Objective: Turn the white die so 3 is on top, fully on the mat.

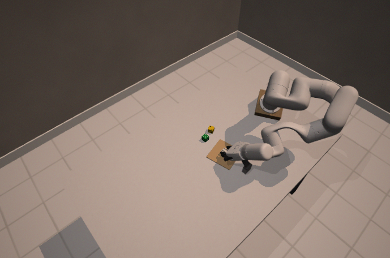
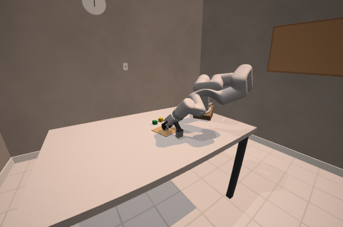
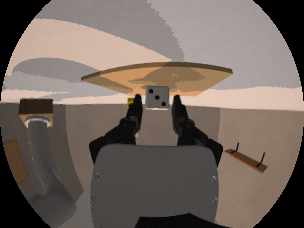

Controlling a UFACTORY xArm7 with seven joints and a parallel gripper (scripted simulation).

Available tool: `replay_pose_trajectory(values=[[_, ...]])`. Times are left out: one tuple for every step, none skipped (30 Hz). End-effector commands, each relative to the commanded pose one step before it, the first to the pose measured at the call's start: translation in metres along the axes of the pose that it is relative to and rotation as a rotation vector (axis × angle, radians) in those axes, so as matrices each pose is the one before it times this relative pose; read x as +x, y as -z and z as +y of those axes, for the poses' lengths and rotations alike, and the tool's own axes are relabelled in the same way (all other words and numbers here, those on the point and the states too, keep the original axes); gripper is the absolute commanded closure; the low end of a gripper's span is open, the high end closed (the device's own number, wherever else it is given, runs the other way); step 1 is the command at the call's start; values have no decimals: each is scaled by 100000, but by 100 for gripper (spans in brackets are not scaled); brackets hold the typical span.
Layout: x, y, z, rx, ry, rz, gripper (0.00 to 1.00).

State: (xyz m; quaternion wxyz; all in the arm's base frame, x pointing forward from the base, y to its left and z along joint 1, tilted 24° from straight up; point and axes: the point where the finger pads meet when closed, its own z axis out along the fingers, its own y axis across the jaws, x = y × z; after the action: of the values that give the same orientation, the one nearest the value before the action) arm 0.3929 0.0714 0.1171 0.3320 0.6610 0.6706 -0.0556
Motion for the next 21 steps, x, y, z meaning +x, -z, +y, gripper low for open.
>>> replay_pose_trajectory(values=[[132, -129, 81, -177, -229, 103, 53], [49, -49, 0, 0, 0, 0, 53], [43, -43, 0, 0, 0, 0, 53], [36, -36, 0, 0, 0, 0, 53], [30, -30, 0, 0, 0, 0, 53], [24, -24, 0, 0, 0, 0, 53], [19, -19, 0, 0, 0, 0, 53], [14, -14, 0, 0, 0, 0, 53], [10, -10, 0, 0, 0, 0, 53], [6, -6, 0, 0, 0, 0, 53], [3, -3, 0, 0, 0, 0, 53], [1, -1, 0, 0, 0, 0, 53], [0, 0, 0, 0, 0, 0, 53], [0, 0, 0, 0, 0, 0, 53], [0, 0, 0, 0, 0, 0, 53], [0, 0, 0, 0, 0, 0, 53], [0, 0, 0, 0, 0, 0, 53], [0, 0, 0, 0, 0, 0, 53], [0, 0, 0, 0, 0, 0, 53], [0, 0, 0, 0, 0, 0, 53], [0, 0, 0, 0, 0, 0, 53]])
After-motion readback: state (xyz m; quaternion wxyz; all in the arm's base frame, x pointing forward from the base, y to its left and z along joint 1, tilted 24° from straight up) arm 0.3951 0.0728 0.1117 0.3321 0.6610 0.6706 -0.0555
